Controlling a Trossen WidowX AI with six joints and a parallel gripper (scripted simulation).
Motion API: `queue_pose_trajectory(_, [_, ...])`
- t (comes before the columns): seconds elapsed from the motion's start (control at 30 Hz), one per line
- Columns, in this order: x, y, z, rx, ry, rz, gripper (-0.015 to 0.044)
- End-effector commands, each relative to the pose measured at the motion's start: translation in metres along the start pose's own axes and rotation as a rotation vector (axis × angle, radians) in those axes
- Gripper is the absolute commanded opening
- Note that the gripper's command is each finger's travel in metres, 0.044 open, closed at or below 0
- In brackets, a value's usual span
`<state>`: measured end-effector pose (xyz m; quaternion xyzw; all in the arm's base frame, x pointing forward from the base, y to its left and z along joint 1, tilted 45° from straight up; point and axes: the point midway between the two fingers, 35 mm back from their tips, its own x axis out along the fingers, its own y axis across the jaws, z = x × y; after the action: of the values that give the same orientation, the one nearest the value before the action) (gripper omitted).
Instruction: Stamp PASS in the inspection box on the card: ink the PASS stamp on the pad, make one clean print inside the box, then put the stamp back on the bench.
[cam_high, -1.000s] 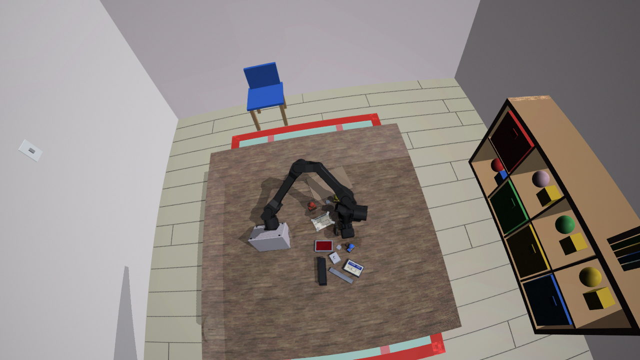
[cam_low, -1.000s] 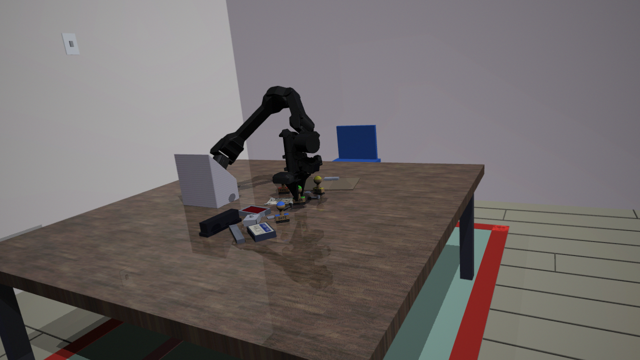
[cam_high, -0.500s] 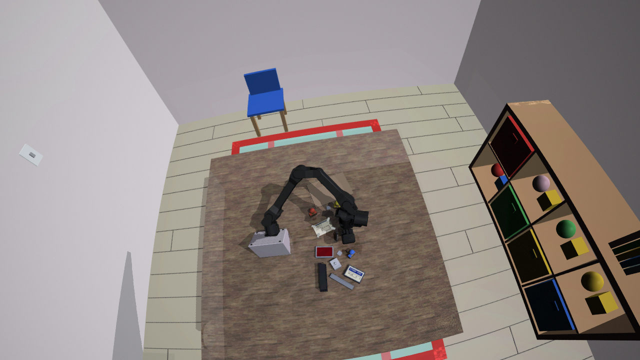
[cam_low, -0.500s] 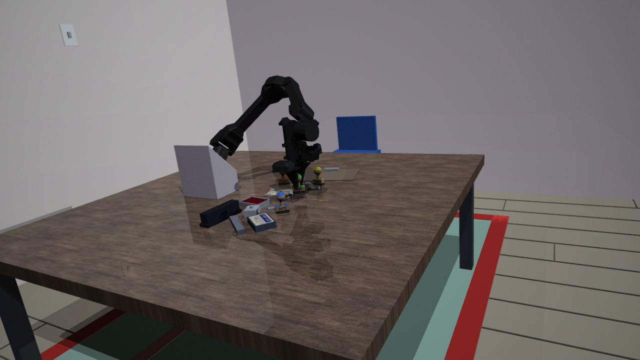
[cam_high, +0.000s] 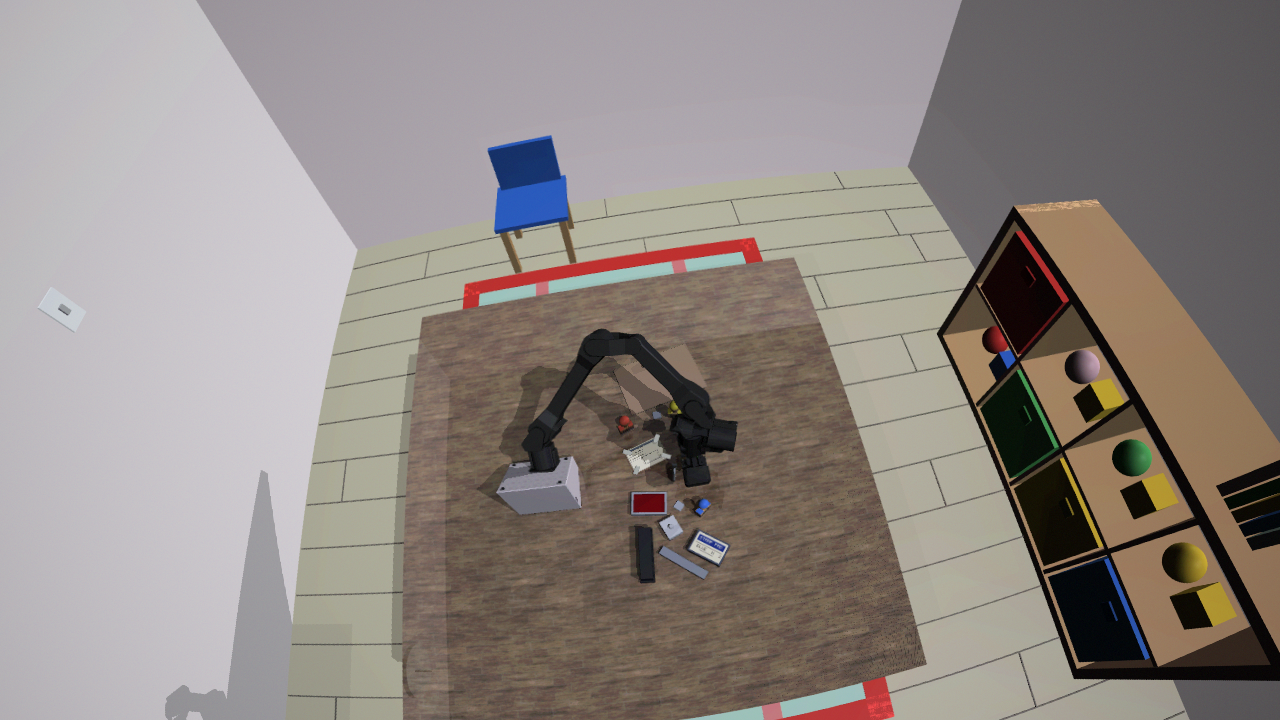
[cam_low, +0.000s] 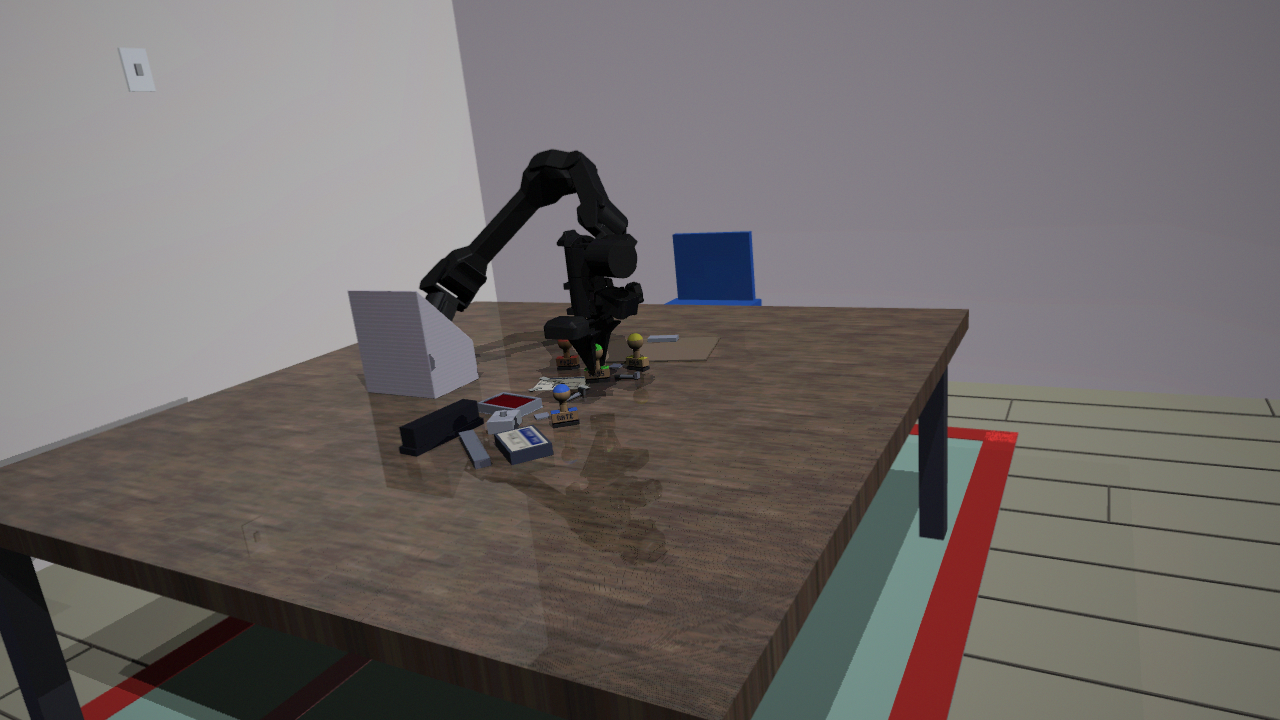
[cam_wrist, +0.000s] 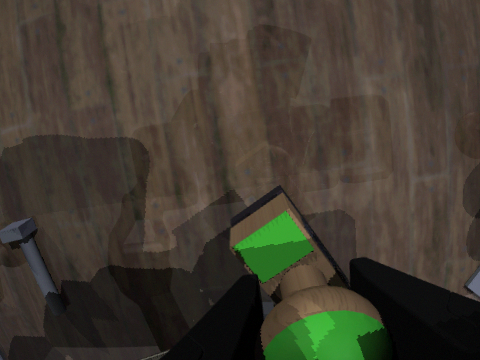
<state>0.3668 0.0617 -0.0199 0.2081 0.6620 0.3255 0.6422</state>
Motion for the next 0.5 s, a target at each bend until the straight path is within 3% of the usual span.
queue_pose_trajectory(0.0, [-0.0027, -0.0006, -0.0001, -0.006, 0.002, -0.007, 0.0000])
queue_pose_trajectory(0.47, [-0.0095, -0.0007, -0.0002, -0.006, 0.001, -0.008, 0.0000])
